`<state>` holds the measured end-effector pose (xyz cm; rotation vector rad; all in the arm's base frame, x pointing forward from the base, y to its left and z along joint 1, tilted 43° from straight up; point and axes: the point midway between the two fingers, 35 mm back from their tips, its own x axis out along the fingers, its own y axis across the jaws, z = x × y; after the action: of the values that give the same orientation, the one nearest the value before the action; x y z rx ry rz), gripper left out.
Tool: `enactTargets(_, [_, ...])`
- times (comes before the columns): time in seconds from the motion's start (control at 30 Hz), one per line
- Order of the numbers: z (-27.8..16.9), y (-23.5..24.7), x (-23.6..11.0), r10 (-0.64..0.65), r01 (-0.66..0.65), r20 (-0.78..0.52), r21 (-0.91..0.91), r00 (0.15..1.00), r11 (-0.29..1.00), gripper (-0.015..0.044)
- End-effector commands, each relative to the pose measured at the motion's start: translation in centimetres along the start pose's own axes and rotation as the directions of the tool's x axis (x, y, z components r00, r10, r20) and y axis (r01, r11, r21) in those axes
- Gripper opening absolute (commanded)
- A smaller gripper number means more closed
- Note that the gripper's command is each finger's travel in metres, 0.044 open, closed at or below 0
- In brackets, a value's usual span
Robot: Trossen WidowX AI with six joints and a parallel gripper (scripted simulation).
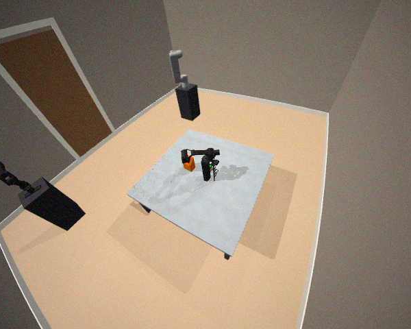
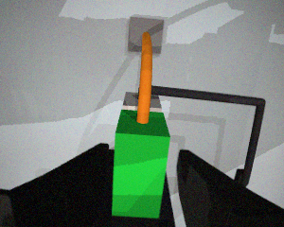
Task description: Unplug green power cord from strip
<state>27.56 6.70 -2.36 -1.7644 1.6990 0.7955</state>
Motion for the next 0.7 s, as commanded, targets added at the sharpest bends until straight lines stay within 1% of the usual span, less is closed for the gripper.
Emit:
enactTargets(0.0, [-0.10, 0.10, 0.64, 0.002, -0.002, -0.005, -0.007, 1.000, 1.000, 0.0160])
enactTargets(0.13, [-0.11, 0.11, 0.88, 0.002, -0.002, -0.005, -0.007, 1.000, 1.000, 0.0160])
enactTargets(0.27, [-0.07, 0.02, 0.62, 0.002, -0.002, -0.001, 0.001, 1.000, 1.000, 0.0055])
enactTargets(0.53, [-0.07, 0.02, 0.62, 0.002, -0.002, -0.001, 0.001, 1.000, 1.000, 0.0002])
enactTargets(0.67, [0.19, -0.01, 0.60, 0.001, -0.001, 0.000, 0.001, 1.000, 1.000, 0.0000])
